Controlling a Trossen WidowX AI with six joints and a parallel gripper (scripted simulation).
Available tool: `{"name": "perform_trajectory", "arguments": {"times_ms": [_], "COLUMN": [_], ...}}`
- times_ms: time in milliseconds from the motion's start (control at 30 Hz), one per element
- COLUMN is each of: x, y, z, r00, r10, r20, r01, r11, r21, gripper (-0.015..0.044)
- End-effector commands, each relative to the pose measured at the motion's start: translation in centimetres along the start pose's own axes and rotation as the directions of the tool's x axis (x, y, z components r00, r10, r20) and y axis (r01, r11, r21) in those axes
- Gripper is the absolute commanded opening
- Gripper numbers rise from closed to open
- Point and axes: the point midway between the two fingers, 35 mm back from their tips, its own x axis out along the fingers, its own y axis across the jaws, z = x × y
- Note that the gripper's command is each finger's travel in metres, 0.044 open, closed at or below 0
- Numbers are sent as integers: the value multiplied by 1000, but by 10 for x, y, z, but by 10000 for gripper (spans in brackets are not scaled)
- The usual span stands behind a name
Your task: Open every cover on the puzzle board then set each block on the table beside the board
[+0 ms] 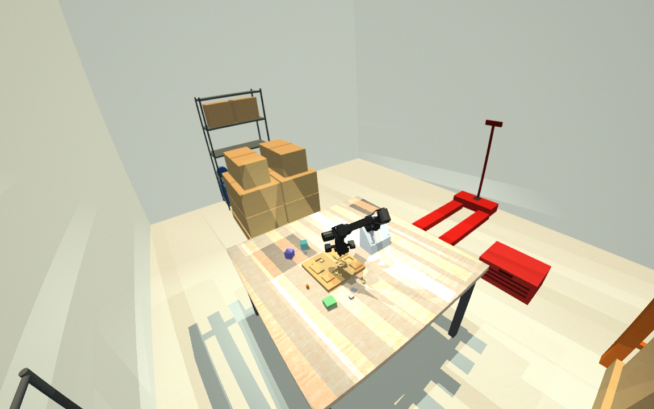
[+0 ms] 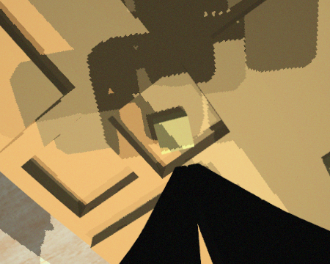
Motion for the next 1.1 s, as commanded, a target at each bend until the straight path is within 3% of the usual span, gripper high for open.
{"name": "perform_trajectory", "arguments": {"times_ms": [0, 267, 633, 1067], "x": [0, 4, 49, 58], "y": [-1, -1, -2, -1], "z": [-14, -14, -11, -11], "r00": [1000, 1000, 1000, 1000], "r10": [3, 2, 4, 4], "r20": [19, 18, 21, 21], "r01": [-1, 0, -2, -2], "r11": [995, 995, 995, 995], "r21": [-104, -104, -104, -104], "gripper": [0, 0, 0, 0]}}
